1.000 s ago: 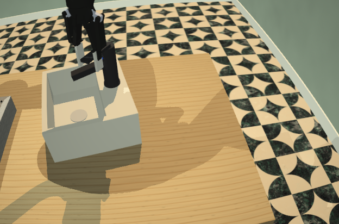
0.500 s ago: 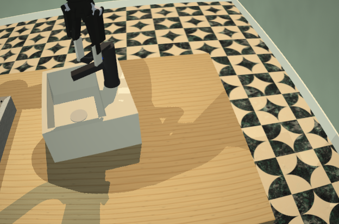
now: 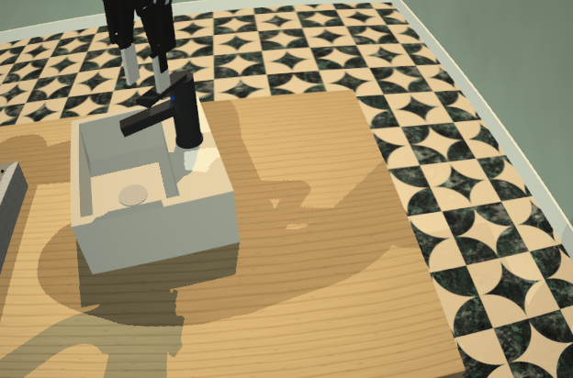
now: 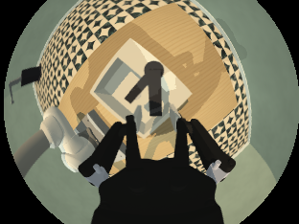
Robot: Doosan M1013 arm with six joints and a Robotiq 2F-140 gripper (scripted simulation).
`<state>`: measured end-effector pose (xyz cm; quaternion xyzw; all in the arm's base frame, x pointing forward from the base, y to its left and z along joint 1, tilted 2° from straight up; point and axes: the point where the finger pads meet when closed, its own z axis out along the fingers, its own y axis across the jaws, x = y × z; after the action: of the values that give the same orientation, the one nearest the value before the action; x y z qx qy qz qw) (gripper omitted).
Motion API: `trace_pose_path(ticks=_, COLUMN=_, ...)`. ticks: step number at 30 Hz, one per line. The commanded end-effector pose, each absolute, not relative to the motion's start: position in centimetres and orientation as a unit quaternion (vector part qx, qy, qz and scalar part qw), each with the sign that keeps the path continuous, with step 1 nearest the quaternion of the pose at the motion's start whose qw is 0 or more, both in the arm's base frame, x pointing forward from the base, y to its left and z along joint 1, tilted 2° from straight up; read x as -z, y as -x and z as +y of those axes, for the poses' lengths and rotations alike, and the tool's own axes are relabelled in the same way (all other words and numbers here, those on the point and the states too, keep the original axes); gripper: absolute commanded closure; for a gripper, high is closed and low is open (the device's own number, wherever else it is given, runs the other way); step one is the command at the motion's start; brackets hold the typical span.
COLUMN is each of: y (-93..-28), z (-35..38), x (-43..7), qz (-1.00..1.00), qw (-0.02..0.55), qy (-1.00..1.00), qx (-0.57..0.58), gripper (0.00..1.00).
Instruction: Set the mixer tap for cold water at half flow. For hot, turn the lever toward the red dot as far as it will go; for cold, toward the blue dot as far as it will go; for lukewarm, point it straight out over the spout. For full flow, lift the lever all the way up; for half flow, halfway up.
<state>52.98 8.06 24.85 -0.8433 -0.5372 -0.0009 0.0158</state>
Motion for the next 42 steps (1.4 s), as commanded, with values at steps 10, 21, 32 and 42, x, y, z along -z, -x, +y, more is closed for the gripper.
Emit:
trace_pose_path(ticks=10, y=-53.00, z=8.01, x=-26.35, qz=-0.537, qw=0.016, qy=0.843, qx=0.001, gripper=0.61)
trace_pose_path(ticks=21, y=-53.00, z=8.01, x=-26.39, qz=-0.537, qw=0.016, qy=0.843, qx=0.001, gripper=1.00)
trace_pose_path(ticks=32, y=-53.00, z=8.01, x=-26.39, qz=-0.537, qw=0.016, qy=0.843, qx=0.001, gripper=1.00)
trace_pose_path(ticks=42, y=-53.00, z=8.01, x=-26.39, qz=-0.537, qw=0.016, qy=0.843, qx=0.001, gripper=1.00)
